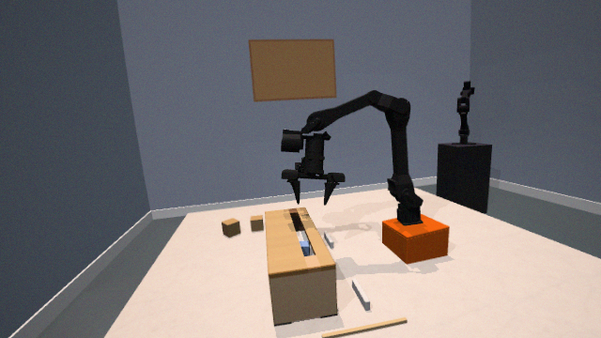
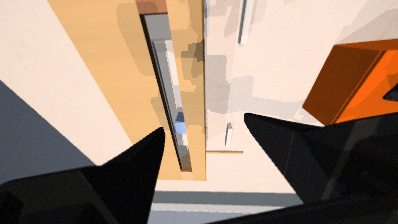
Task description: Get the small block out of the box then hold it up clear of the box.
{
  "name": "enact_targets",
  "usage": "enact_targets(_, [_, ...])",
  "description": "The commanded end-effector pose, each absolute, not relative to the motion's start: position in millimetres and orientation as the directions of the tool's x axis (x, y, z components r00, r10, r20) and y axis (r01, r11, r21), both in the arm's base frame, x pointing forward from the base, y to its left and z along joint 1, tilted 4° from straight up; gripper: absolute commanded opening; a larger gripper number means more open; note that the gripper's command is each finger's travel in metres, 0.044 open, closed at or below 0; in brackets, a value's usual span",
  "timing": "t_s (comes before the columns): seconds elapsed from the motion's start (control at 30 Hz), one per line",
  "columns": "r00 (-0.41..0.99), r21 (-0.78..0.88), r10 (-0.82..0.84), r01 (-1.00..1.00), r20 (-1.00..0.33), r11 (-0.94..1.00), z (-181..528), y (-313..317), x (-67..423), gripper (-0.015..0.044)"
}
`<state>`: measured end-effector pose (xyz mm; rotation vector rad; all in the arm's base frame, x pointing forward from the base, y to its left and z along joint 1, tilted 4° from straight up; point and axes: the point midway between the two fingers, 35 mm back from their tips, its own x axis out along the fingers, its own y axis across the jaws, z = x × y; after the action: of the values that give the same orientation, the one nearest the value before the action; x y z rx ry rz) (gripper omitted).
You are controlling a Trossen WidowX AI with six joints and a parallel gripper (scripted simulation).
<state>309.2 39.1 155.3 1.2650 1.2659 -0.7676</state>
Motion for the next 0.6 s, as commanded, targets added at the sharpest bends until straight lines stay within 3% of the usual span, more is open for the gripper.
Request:
enact_targets(0.0, [0.051,0.098,0.300,0.984,-0.953,0.146,130.6,83.7,304.5,0.0400])
enact_targets(0.57, [0.041,0.088,0.303,0.986,-0.952,0.143,115.6,85.4,307.4,0.0400])
